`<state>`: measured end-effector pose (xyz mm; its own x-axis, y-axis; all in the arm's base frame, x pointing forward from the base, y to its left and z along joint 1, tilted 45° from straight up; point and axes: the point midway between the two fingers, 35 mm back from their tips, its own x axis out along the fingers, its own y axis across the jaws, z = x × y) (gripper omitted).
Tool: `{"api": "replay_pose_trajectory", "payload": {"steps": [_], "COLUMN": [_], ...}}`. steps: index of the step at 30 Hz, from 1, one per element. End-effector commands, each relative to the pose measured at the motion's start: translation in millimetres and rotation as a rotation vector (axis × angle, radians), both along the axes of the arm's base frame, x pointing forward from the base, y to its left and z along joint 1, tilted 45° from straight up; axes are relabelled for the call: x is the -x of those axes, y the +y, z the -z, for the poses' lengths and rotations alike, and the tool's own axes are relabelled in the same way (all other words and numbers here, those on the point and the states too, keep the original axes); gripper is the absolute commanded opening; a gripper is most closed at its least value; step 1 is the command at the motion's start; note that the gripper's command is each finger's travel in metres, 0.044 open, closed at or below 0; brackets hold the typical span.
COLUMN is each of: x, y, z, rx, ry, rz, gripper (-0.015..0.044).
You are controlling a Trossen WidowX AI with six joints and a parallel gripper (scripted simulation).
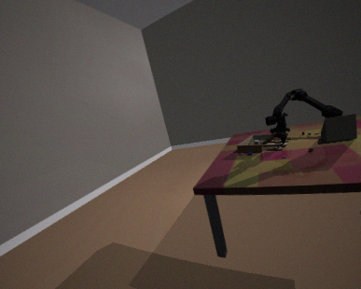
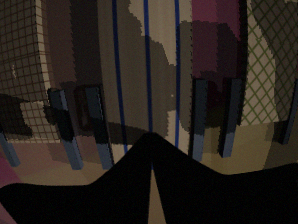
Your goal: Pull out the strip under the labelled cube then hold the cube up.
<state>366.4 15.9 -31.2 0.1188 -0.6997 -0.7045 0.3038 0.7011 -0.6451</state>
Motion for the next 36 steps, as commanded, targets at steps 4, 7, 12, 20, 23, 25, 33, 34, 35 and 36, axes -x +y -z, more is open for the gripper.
{"api": "replay_pose_trajectory", "payload": {"steps": [4,7,12,20,23,25,33,34,35,36], "x": [15.8,20.4,27.7,39.1,43.3,46.0,57.9,59.4,60.9,62.4], "y": [-1.6,-1.1,-0.3,1.0,1.5,1.8,3.4,3.6,3.8,4.0], "z": [6.6,8.0,10.3,13.9,15.1,16.0,19.3,19.8,20.2,20.6], "rx": [-0.003,-0.003,-0.003,-0.003,-0.003,-0.003,-0.004,-0.004,-0.004,-0.004], "ry": [0.018,0.019,0.019,0.02,0.02,0.02,0.021,0.021,0.021,0.021], "rz": [0.01,0.01,0.01,0.01,0.01,0.01,0.01,0.01,0.01,0.01], "gripper": [0.0,0.0,0.0,0.0,0.0,0.0,0.0,0.0,0.0,0.0]}}
